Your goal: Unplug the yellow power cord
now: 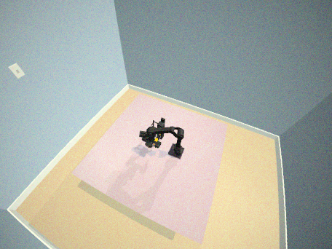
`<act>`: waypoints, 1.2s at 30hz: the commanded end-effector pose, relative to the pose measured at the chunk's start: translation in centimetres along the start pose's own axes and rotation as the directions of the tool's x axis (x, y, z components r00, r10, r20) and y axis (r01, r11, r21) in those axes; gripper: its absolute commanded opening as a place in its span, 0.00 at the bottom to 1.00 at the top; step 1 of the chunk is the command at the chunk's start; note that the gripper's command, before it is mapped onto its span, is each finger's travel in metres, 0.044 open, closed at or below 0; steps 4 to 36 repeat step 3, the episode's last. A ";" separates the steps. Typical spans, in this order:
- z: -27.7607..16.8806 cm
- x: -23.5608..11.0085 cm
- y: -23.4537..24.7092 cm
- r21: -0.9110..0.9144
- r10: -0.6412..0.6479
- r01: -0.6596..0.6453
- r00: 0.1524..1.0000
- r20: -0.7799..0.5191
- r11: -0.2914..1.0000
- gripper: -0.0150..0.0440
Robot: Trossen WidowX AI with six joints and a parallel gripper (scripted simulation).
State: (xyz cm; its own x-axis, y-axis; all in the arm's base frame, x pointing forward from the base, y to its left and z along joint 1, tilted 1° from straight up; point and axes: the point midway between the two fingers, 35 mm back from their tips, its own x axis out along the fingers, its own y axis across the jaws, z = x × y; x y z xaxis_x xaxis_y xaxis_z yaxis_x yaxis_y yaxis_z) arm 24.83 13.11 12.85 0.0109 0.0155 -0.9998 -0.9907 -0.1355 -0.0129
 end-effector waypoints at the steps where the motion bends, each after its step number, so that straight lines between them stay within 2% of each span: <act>1: 0.0 0.0 0.0 0.006 0.002 -0.002 1.000 0.001 1.000 1.00; 36: 0.0 0.0 0.0 0.006 0.002 -0.002 1.000 0.001 1.000 1.00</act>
